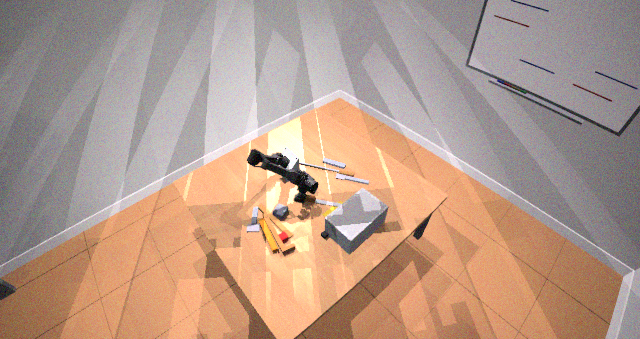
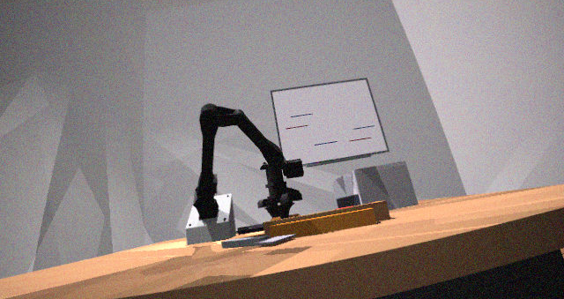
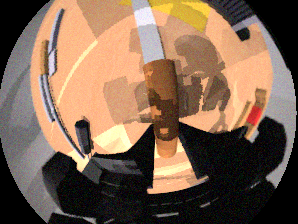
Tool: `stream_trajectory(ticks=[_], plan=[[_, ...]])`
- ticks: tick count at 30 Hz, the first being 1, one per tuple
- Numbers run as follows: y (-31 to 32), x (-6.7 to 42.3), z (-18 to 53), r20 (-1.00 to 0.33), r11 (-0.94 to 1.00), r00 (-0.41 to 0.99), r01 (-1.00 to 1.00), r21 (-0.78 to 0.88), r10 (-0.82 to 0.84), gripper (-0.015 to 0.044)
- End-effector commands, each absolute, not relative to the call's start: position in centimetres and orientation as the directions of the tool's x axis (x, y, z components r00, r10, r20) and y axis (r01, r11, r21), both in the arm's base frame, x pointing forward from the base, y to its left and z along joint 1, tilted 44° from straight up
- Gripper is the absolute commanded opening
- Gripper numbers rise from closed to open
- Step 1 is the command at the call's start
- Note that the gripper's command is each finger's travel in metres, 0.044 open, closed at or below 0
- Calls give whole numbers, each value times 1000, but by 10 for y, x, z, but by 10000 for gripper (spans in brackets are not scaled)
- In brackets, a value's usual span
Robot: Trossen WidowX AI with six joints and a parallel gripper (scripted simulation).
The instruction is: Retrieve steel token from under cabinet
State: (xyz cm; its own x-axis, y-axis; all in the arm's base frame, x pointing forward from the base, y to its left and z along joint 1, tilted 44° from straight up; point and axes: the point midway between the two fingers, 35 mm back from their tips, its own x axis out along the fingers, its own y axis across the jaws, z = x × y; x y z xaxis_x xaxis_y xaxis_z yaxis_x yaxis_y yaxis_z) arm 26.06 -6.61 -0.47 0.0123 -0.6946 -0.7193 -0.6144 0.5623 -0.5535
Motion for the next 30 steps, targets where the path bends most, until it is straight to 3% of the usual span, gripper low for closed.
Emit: stream_trajectory(ticks=[1,30], plan=[[-70,260,0,-717,561,16,-610,-559,-697,0],[-96,258,25,-716,560,16,-611,-560,-698,0]])
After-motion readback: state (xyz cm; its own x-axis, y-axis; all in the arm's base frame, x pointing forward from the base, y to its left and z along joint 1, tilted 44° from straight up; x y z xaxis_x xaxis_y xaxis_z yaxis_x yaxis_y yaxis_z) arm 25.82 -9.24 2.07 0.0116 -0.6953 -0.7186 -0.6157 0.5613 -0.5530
